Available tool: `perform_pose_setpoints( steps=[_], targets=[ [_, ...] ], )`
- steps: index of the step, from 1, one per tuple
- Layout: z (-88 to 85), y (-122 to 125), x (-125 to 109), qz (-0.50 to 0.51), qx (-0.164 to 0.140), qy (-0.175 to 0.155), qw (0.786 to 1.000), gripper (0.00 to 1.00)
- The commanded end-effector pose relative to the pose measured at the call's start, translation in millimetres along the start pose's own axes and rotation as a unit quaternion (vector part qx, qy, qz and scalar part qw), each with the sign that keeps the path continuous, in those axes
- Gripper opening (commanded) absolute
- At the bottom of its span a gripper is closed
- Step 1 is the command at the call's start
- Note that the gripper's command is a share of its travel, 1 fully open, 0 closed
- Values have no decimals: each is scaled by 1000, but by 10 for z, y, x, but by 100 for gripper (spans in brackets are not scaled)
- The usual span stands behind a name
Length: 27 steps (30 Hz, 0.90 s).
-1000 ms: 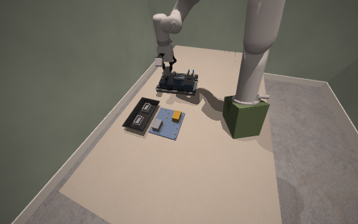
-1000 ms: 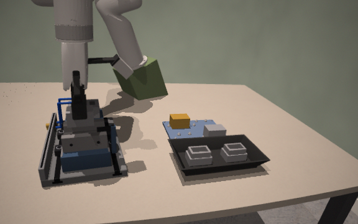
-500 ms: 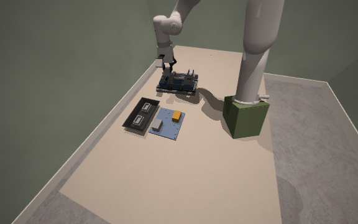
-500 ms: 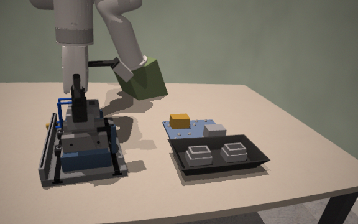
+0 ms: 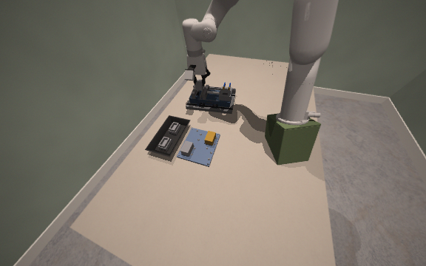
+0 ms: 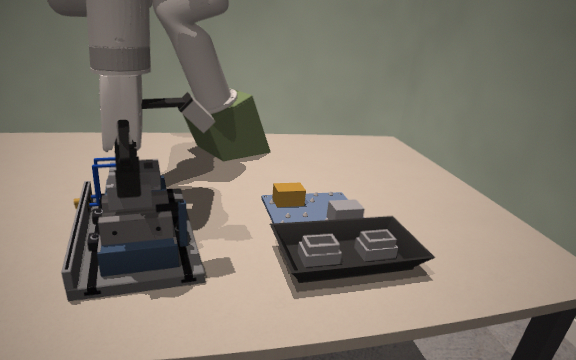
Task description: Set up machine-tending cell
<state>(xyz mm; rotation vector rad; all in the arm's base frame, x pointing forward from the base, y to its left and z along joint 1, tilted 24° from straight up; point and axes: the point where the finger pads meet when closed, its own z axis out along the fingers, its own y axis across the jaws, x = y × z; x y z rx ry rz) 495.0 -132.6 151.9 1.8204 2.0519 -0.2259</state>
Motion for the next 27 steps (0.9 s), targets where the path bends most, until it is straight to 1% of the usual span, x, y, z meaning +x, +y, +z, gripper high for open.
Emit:
perform_pose_setpoints(
  steps=[1,27],
  targets=[
    [-15,15,-6,0,-2,0,1000,0],
    [7,15,-6,0,-2,-1,1000,0]
  ],
)
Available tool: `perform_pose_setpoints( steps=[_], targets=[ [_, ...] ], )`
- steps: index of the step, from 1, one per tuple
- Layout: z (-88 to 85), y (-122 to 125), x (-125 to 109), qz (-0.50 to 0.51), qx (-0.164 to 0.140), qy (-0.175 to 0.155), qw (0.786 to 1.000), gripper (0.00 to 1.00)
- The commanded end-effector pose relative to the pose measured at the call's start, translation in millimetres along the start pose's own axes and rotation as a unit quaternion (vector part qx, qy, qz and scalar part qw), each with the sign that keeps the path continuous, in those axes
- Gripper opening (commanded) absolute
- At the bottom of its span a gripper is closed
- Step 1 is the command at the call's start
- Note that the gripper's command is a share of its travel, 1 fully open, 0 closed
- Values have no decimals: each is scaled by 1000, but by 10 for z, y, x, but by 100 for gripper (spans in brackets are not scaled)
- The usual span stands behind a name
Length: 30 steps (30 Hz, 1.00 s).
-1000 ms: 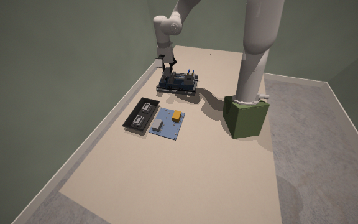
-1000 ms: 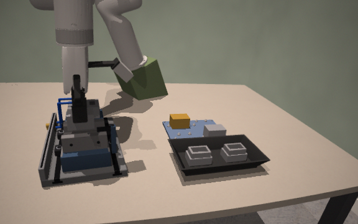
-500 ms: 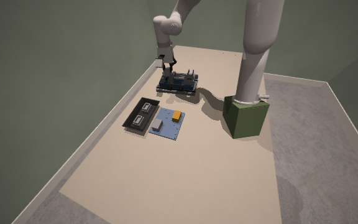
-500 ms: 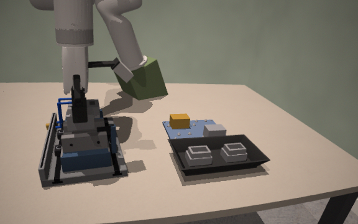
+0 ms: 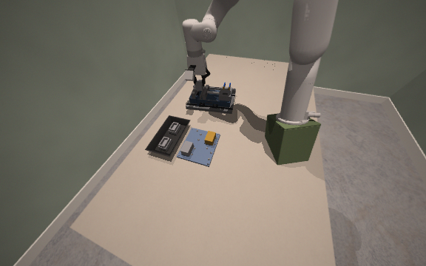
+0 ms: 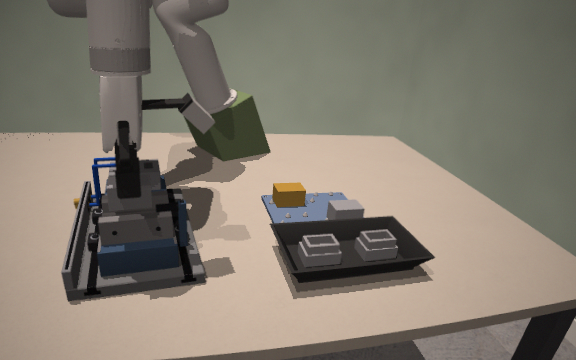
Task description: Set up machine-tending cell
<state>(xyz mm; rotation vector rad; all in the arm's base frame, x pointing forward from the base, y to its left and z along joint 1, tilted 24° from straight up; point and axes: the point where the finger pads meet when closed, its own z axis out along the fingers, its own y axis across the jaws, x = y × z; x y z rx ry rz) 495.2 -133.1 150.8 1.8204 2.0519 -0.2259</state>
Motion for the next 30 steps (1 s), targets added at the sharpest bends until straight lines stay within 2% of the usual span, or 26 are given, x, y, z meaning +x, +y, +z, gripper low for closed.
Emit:
perform_pose_setpoints(
  steps=[1,30],
  targets=[
    [-3,15,-6,0,-2,-1,1000,0],
    [88,15,-6,0,-2,-1,1000,0]
  ],
)
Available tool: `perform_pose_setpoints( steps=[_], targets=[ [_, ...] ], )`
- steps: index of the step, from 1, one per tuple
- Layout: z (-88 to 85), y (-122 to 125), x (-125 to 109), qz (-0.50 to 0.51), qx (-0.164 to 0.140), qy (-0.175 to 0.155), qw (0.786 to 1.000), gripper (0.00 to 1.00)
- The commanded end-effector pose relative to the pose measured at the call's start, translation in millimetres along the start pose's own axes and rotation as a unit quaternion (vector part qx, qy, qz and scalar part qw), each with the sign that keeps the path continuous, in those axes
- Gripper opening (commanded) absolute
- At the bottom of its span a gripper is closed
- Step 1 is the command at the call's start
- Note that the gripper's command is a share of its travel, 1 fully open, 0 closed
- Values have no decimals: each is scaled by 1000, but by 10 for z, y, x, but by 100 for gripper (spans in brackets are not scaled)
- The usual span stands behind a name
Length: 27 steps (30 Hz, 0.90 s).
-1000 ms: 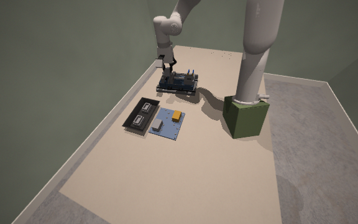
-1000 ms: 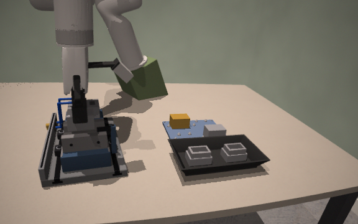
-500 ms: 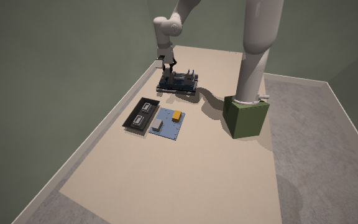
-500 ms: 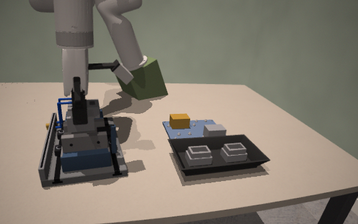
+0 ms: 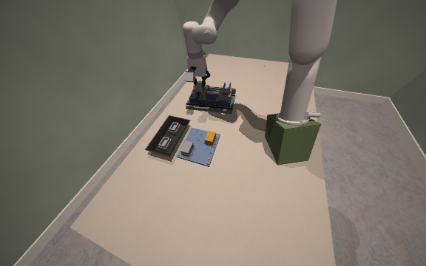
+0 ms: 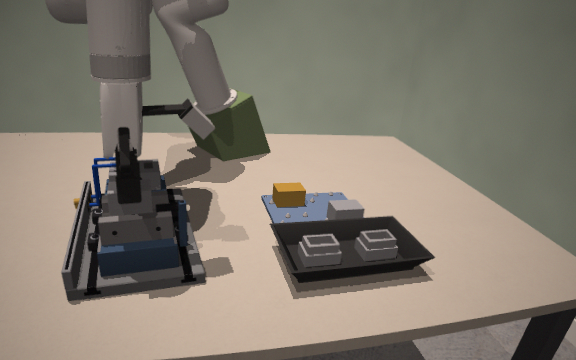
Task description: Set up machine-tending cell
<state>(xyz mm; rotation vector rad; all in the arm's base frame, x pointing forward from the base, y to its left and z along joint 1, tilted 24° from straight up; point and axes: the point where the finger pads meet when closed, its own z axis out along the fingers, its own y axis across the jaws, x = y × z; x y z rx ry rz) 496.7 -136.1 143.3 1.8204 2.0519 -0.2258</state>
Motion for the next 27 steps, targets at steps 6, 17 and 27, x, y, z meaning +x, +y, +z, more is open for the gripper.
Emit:
perform_pose_setpoints(
  steps=[6,17,27],
  targets=[
    [29,15,-6,0,-2,-1,1000,0],
    [58,15,-6,0,-2,-1,1000,0],
    [75,15,-6,0,-2,-1,1000,0]
  ],
)
